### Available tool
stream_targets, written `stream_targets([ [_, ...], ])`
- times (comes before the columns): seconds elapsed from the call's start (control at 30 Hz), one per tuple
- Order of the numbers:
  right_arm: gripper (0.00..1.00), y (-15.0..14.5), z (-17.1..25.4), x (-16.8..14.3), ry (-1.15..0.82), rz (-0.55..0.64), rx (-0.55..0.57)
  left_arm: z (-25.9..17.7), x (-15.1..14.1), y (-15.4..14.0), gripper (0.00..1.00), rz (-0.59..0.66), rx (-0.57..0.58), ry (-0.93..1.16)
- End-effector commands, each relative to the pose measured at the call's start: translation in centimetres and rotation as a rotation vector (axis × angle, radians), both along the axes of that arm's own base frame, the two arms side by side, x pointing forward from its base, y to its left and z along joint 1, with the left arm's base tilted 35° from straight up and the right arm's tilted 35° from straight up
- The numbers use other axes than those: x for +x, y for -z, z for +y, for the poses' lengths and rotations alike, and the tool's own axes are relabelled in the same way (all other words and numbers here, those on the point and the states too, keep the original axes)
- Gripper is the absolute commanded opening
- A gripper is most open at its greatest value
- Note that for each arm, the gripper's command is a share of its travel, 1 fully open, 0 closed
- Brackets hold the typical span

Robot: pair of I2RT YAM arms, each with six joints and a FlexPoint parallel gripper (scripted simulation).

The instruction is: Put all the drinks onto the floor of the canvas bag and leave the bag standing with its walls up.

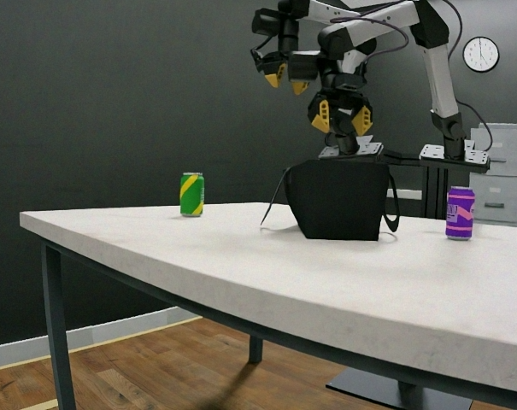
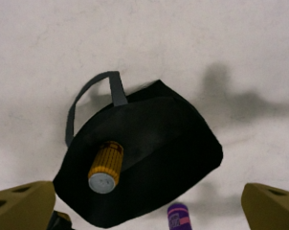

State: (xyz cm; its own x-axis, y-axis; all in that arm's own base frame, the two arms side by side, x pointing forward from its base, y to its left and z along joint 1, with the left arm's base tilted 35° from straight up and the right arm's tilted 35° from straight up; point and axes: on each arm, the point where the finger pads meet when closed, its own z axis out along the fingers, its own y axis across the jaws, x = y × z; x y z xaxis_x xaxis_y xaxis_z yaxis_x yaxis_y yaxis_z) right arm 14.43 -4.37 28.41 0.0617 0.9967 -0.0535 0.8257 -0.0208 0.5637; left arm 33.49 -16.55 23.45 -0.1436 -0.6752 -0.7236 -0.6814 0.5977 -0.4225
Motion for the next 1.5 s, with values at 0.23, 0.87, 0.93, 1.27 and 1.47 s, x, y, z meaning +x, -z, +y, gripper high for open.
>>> stream_targets([
  [0.23,1.00,-0.3,0.2,0.0,-0.011,-0.021,-0.006,4.7,0.2,2.7,0.84,0.250,0.006,0.163],
  [0.87,1.00,-0.3,0.2,0.0,-0.011,-0.021,-0.006,14.4,-2.2,8.2,0.84,0.471,-0.001,0.524],
  [0.93,1.00,-0.3,0.2,0.0,-0.011,-0.021,-0.006,15.3,-2.7,8.8,0.84,0.475,0.004,0.573],
  [1.27,1.00,-0.3,0.2,0.0,-0.011,-0.021,-0.006,17.9,-4.4,10.3,0.84,0.460,0.019,0.653],
  [1.47,1.00,-0.3,0.2,0.0,-0.011,-0.021,-0.006,18.9,-5.5,11.2,0.84,0.396,0.089,0.824],
])
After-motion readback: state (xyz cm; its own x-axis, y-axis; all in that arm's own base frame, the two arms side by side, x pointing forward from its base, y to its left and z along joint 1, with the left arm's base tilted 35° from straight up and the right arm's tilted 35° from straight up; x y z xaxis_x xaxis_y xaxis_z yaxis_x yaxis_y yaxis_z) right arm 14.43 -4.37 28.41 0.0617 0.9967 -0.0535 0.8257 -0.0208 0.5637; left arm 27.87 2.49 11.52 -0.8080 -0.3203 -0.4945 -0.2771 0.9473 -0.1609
